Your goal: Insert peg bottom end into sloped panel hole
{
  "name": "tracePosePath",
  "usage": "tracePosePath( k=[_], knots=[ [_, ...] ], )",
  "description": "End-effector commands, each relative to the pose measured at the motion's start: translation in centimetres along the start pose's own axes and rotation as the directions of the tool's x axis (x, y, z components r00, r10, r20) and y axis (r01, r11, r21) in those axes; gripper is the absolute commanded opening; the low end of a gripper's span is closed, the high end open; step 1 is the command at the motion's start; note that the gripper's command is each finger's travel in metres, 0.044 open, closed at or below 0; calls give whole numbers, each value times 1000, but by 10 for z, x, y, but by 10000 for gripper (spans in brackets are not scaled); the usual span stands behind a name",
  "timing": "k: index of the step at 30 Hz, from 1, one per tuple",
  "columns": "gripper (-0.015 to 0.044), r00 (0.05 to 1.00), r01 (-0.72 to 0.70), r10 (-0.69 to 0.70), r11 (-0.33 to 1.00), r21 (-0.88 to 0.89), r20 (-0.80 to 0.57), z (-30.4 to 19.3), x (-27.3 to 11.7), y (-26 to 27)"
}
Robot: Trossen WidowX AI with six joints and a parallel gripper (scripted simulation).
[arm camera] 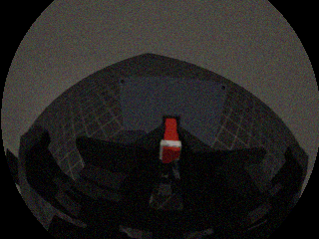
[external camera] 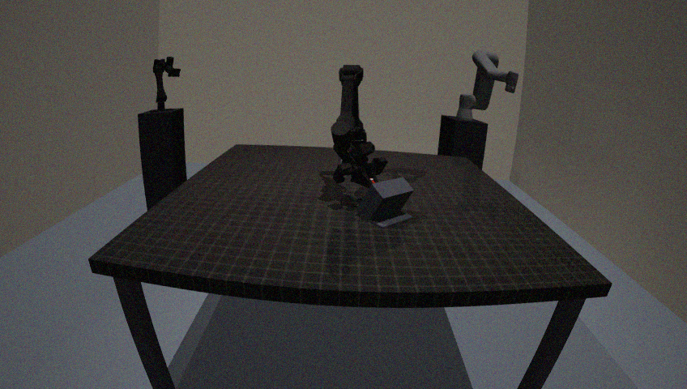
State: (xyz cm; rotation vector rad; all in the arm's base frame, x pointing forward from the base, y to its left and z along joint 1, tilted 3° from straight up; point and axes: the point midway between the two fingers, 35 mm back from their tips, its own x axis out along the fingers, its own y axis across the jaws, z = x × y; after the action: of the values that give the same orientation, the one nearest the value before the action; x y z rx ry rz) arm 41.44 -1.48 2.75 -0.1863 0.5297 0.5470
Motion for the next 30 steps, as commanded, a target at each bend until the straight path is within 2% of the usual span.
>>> tracePosePath(
  k=[1,14,30],
  knots=[
    [0,1000,6,-6,1000,-3,5,3,1,-2],
    [0,1000,0,0,1000,-1,1,1,1,-1],
    [420,1000,1,-1,1000,-1,0,1,-1,-1]
  ],
)
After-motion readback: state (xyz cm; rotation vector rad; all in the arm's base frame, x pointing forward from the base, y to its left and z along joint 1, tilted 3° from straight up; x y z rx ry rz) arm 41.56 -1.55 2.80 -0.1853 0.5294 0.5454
